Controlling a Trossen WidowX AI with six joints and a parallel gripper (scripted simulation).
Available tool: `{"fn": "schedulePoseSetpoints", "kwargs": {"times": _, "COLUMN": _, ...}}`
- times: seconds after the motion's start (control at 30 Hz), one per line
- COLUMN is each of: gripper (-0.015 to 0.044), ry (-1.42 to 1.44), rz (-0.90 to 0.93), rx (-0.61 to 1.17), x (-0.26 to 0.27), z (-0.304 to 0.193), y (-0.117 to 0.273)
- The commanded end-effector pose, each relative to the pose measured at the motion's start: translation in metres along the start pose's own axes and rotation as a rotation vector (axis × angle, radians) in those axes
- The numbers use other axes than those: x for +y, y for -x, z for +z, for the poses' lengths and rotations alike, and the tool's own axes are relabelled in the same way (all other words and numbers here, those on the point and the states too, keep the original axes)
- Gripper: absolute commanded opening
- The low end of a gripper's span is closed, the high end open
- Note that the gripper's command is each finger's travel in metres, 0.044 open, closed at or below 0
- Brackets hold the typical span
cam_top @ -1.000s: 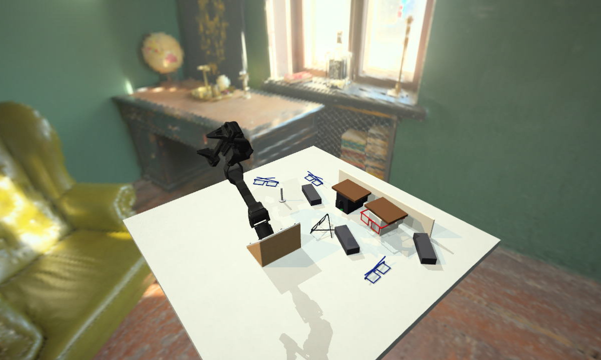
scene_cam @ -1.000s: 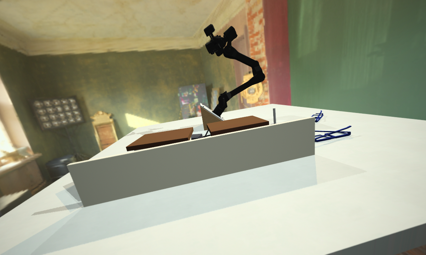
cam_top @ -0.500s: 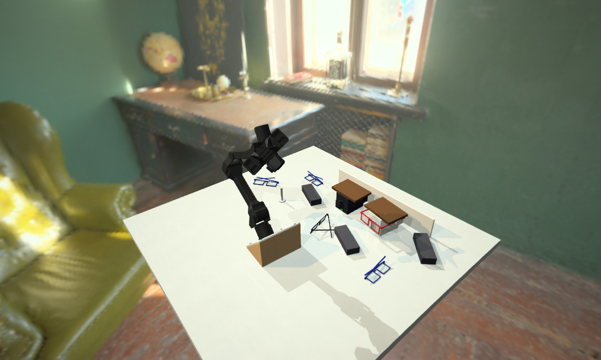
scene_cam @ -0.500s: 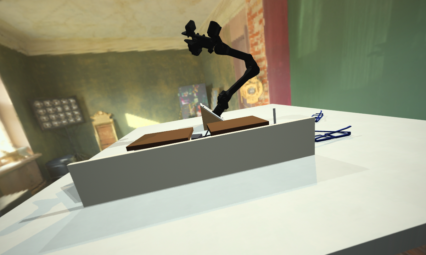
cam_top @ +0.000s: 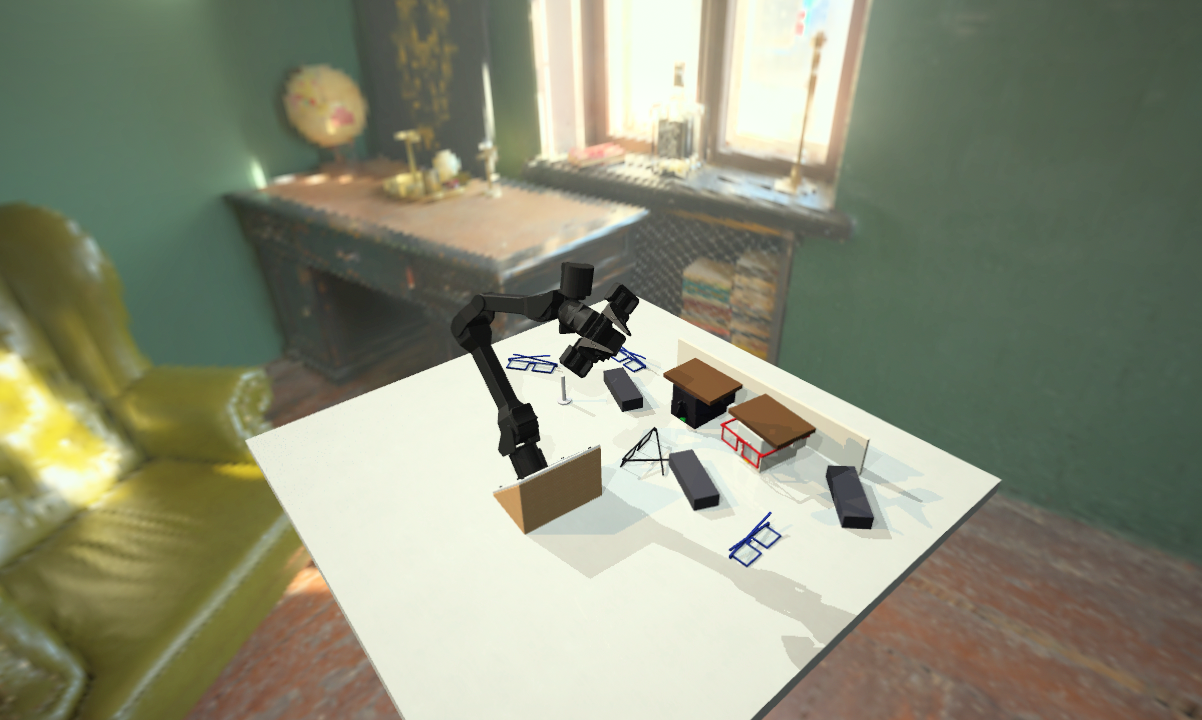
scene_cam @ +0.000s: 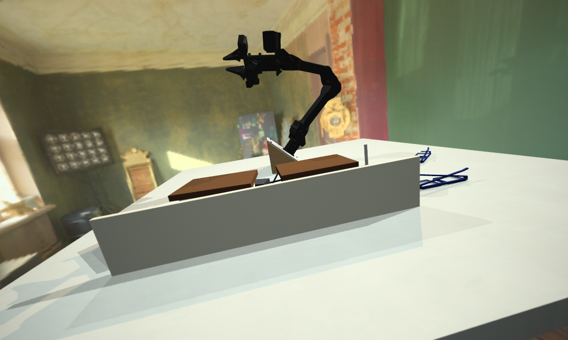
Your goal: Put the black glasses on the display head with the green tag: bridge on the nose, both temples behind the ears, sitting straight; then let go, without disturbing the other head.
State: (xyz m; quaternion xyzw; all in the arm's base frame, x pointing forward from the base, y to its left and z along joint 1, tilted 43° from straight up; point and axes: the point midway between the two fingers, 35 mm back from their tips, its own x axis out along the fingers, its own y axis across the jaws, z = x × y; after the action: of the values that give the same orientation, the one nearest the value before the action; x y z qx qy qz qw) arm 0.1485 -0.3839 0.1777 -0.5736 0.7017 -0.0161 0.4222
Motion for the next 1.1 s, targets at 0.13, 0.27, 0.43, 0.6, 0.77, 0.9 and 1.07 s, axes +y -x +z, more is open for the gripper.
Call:
{"fn": "schedulePoseSetpoints", "kwargs": {"times": 0.13, "gripper": 0.0200, "ry": -0.068, "rz": 0.101, "rx": -0.441, "x": 0.002, "z": 0.127, "y": 0.003}}
{"fn": "schedulePoseSetpoints", "kwargs": {"times": 0.27, "gripper": 0.0200, "ry": -0.117, "rz": 0.234, "rx": -0.661, "x": 0.014, "z": 0.190, "y": 0.023}}
{"fn": "schedulePoseSetpoints", "kwargs": {"times": 0.43, "gripper": 0.0200, "ry": -0.178, "rz": 0.481, "rx": -0.885, "x": 0.037, "z": 0.256, "y": 0.061}}
{"fn": "schedulePoseSetpoints", "kwargs": {"times": 0.6, "gripper": 0.0200, "ry": -0.238, "rz": 0.826, "rx": -1.027, "x": 0.072, "z": 0.305, "y": 0.113}}
{"fn": "schedulePoseSetpoints", "kwargs": {"times": 0.77, "gripper": 0.0200, "ry": -0.297, "rz": 1.243, "rx": -1.045, "x": 0.109, "z": 0.332, "y": 0.172}}
{"fn": "schedulePoseSetpoints", "kwargs": {"times": 0.9, "gripper": 0.0200, "ry": -0.314, "rz": 1.364, "rx": -1.024, "x": 0.115, "z": 0.339, "y": 0.185}}
{"fn": "schedulePoseSetpoints", "kwargs": {"times": 1.07, "gripper": 0.0200, "ry": -0.314, "rz": 1.366, "rx": -1.023, "x": 0.114, "z": 0.340, "y": 0.185}}
